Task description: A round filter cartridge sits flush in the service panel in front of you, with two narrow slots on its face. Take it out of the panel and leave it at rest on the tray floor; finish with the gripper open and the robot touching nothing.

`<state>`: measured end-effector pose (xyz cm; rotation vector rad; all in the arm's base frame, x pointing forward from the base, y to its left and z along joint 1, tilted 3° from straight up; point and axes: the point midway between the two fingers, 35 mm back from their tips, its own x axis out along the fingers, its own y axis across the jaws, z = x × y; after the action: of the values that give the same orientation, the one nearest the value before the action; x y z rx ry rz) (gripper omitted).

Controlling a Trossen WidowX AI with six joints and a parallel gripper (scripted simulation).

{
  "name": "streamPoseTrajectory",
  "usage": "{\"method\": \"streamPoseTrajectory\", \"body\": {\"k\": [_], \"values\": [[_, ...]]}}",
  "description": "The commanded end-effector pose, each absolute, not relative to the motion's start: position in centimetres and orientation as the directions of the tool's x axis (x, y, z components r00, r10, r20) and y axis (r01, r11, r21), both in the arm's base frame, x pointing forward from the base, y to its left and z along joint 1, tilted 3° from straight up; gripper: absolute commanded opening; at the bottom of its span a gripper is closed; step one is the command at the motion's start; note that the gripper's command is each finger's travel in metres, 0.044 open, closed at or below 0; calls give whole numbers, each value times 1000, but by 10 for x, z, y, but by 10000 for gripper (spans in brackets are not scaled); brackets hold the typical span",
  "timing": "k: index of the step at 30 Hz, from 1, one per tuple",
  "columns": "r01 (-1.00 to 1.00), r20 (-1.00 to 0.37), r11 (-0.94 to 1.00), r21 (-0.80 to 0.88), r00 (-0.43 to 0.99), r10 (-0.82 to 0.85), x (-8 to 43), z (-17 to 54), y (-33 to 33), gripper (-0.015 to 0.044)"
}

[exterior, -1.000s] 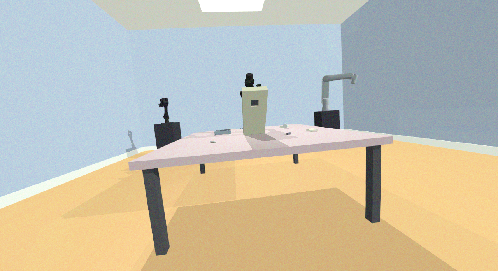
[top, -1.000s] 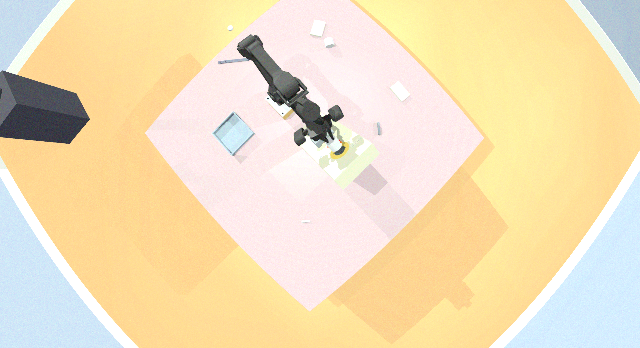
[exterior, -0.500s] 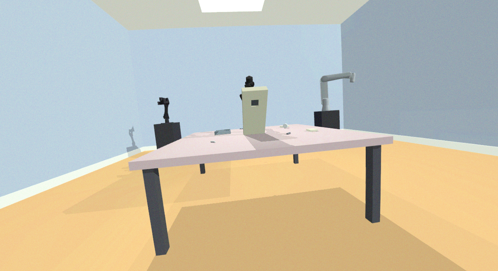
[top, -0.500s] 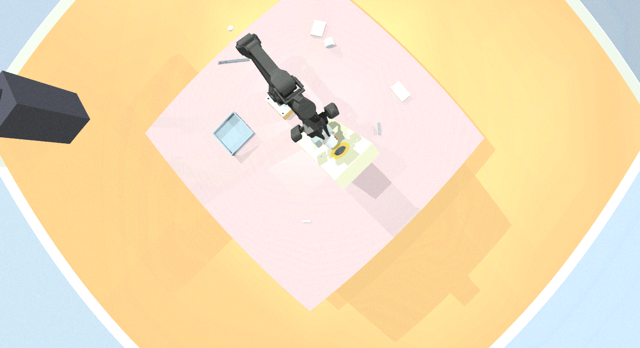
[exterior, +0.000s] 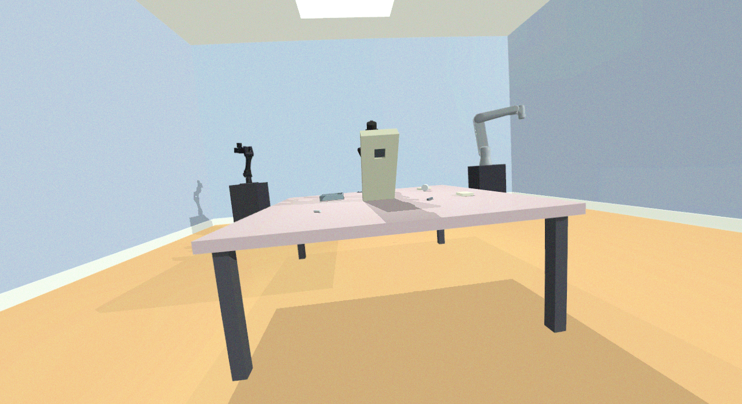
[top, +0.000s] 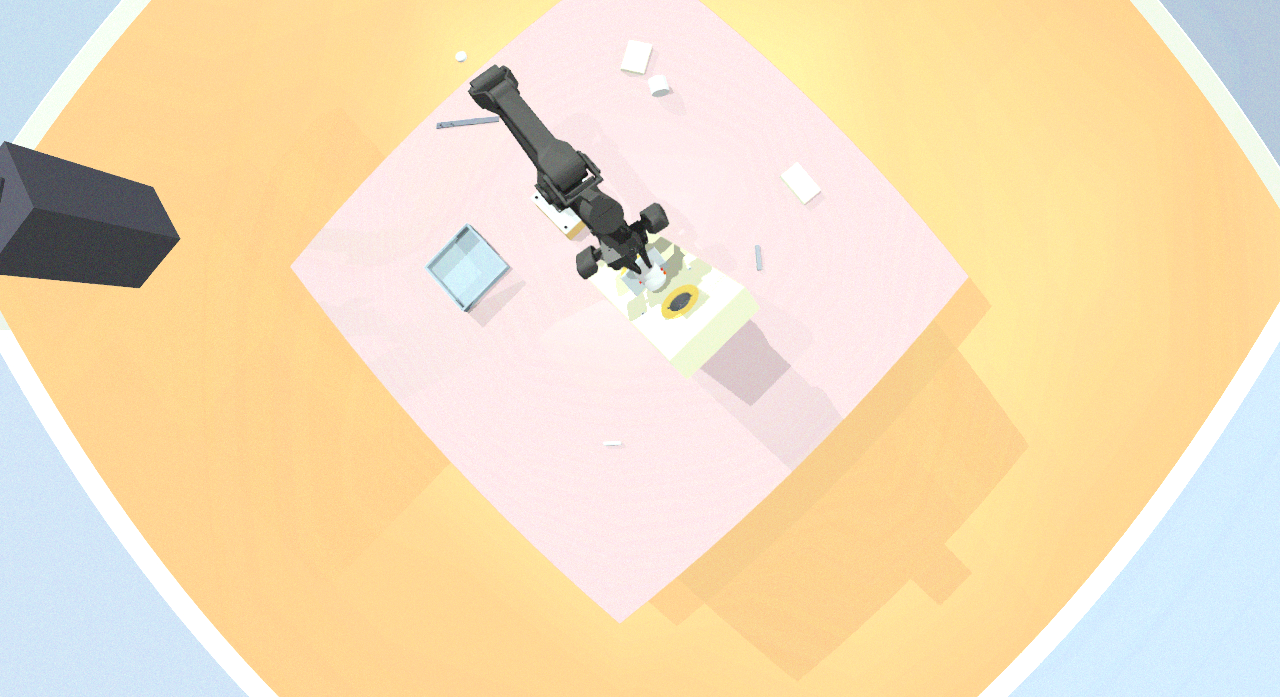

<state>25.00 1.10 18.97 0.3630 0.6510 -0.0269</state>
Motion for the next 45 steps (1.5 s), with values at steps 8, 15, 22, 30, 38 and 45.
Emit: {"method": "streamPoseTrajectory", "body": {"k": [8, 15, 22, 30, 38, 45], "values": [[136, -593, 937, 322, 800, 88, 251, 192, 11, 88], [125, -582, 938, 322, 808, 92, 251, 194, 11, 88], [123, -579, 939, 322, 810, 92, 284, 253, 12, 88], [123, -579, 939, 322, 810, 92, 285, 255, 12, 88], [124, -577, 938, 324, 812, 91, 286, 301, 10, 246], [124, -583, 940, 318, 808, 90, 284, 331, 8, 377]]}}
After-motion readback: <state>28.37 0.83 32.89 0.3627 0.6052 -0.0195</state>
